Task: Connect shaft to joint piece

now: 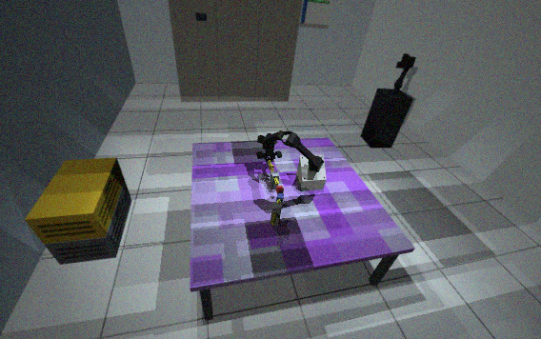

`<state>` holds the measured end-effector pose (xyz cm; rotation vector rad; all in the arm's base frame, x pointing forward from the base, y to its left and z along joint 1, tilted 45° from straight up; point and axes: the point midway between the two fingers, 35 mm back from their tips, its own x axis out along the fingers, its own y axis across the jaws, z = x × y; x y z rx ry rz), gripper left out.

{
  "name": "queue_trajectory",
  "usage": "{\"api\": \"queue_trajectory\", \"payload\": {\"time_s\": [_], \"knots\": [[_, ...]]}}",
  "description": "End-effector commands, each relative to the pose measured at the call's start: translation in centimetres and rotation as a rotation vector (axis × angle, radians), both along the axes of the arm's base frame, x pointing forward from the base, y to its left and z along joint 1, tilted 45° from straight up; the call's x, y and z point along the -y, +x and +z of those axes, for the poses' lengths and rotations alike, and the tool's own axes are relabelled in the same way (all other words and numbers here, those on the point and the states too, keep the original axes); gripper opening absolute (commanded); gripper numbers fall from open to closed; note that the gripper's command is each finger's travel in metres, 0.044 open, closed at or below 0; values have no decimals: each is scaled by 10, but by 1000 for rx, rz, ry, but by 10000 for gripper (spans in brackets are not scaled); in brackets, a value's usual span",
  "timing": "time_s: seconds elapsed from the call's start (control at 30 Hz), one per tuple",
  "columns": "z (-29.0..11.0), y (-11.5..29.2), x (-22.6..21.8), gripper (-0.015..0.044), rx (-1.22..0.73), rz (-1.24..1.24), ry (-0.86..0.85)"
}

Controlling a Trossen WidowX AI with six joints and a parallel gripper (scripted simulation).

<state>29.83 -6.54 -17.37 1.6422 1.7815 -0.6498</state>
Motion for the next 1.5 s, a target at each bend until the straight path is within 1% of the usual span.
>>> {"api": "queue_trajectory", "payload": {"time_s": [0.0,0.03,0.07,1.47], "knots": [[0,0,0,27,0,0,0],[0,0,0,20,0,0,0],[0,0,0,0,0,0,0],[37,-6,-41,0,-21,14,6]]}}
